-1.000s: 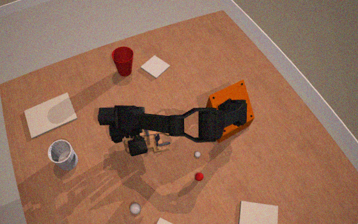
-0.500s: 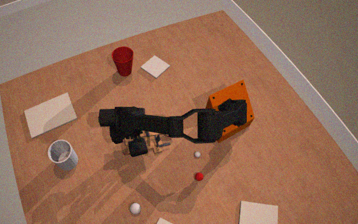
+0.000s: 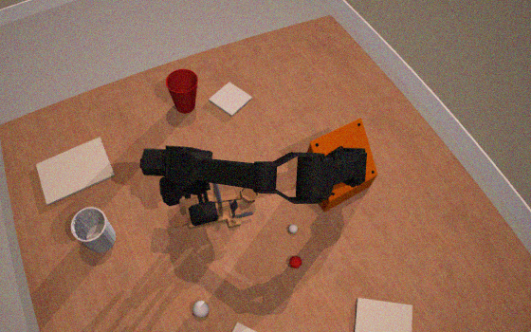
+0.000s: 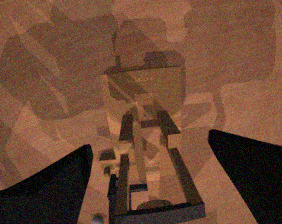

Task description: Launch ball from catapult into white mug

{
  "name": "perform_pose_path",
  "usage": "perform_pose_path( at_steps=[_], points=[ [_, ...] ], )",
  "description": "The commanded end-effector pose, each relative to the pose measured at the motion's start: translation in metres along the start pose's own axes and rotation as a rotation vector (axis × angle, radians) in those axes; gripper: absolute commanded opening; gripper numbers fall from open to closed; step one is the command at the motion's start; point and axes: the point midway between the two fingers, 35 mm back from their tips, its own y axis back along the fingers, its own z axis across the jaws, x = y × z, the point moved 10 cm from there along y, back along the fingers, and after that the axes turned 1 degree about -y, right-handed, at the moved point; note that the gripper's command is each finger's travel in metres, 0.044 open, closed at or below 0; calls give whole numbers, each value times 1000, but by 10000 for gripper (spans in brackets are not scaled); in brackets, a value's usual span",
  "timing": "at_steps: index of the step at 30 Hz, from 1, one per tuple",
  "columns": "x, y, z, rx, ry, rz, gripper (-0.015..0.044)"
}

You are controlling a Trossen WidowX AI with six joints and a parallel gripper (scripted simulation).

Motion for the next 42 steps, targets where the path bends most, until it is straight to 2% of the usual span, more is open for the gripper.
perform_pose_path(
  at_steps=[1, 3, 4, 13, 15, 18, 42],
  points=[
    [3, 56, 0, 9, 8, -36, 440],
    [4, 59, 0, 8, 8, -36, 440],
    [1, 40, -3, 4, 0, -38, 440],
    [7, 54, -1, 3, 4, -46, 440],
    [6, 44, -1, 3, 4, -46, 440],
    [4, 10, -1, 1, 4, -46, 440],
    [2, -23, -1, 0, 4, -46, 440]
  ],
)
